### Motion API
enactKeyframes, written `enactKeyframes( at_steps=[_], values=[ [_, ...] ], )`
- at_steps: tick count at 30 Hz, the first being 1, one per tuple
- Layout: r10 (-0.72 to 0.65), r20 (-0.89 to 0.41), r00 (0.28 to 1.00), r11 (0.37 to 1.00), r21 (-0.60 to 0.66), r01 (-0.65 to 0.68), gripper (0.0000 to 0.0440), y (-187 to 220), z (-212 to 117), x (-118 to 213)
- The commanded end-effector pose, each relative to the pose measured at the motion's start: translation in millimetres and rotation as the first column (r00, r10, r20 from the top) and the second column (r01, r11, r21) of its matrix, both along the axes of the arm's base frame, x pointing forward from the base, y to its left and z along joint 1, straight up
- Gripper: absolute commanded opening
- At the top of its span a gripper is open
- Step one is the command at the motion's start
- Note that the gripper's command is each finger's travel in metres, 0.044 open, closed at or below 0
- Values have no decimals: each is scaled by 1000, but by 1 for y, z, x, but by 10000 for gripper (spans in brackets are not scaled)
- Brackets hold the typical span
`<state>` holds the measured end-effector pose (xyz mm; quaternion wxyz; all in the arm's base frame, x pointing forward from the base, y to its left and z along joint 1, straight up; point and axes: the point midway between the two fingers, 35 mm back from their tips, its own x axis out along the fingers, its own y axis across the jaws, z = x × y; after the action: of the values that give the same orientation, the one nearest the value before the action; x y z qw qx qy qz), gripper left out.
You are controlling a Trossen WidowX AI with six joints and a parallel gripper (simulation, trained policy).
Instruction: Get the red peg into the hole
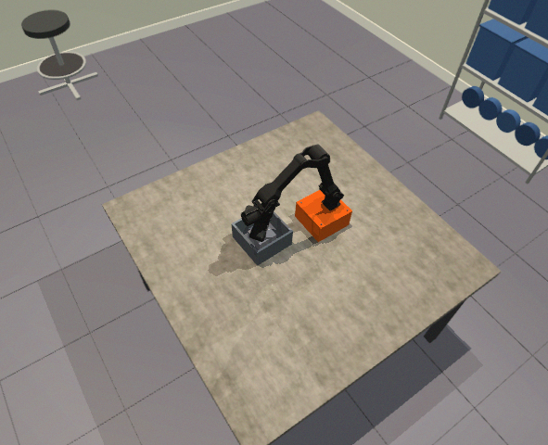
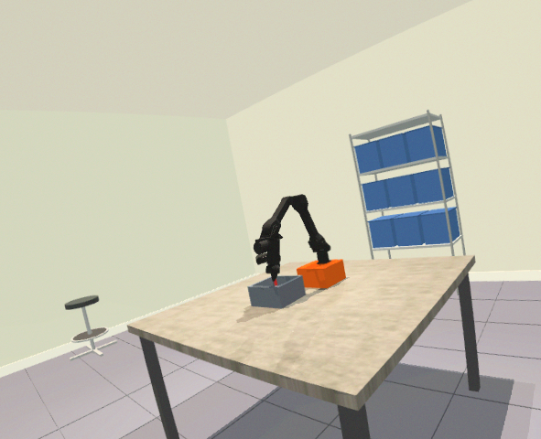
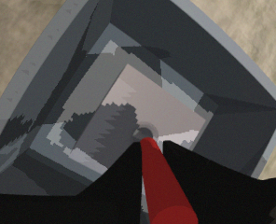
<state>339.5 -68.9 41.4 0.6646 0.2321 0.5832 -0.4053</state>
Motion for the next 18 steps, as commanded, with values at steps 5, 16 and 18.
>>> enactKeyframes(
  at_steps=[5,16,18],
  values=[
    [41,-31,999,998,58,-39,152,-7,-22,4],
    [63,14,998,988,141,-64,388,-15,-21,42],
    [66,32,997,984,161,-70,433,-14,-18,51]
  ],
)
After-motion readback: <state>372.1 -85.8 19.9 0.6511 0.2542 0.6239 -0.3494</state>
